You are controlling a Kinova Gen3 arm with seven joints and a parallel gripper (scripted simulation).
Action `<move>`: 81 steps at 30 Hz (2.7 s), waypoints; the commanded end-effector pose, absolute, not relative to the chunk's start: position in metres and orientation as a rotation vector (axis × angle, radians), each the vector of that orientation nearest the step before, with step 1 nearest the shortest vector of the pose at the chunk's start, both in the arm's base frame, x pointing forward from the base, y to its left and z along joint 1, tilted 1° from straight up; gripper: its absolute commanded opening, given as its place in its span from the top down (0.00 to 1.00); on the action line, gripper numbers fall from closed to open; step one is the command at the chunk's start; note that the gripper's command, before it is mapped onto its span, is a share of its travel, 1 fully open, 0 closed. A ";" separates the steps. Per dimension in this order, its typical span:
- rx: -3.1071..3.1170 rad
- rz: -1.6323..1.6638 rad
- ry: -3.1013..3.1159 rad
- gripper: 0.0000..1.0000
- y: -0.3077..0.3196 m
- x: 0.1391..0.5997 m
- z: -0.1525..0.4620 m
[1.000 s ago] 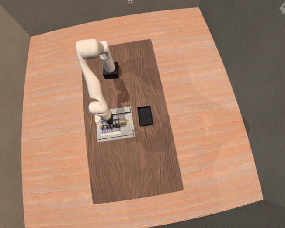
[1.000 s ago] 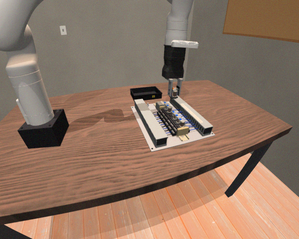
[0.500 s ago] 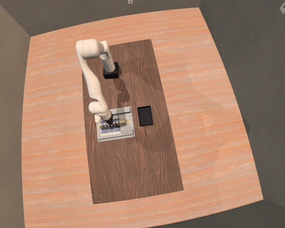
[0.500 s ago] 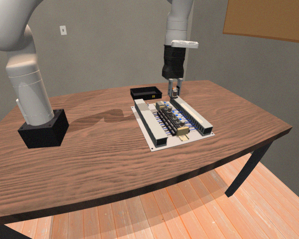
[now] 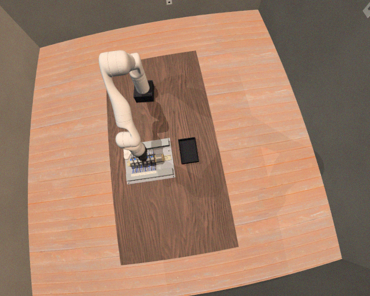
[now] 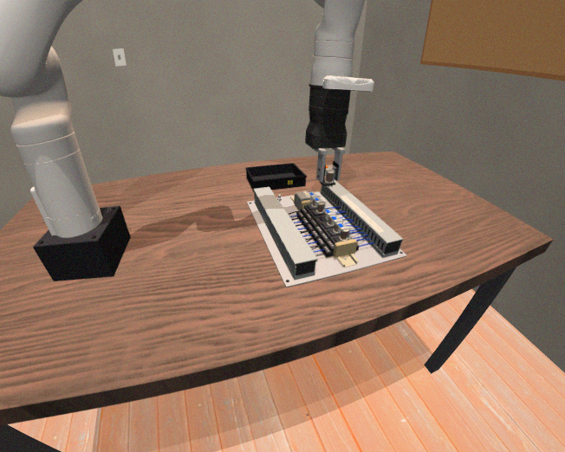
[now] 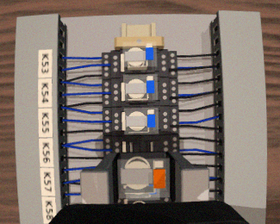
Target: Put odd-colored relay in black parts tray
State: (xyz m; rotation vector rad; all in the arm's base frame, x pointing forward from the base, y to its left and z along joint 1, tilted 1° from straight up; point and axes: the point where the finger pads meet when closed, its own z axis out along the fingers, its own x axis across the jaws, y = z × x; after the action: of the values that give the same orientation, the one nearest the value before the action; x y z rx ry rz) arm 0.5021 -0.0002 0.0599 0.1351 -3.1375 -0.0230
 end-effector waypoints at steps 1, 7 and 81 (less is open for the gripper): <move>0.135 -0.023 -3.140 1.00 0.002 0.502 0.061; 0.135 -0.023 -3.140 1.00 0.012 0.501 0.061; 0.135 -0.023 -3.140 1.00 0.283 0.456 0.065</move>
State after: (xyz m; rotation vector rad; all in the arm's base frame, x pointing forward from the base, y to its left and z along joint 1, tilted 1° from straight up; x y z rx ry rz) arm 0.4555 0.2818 0.0640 0.1351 -3.1377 -0.0214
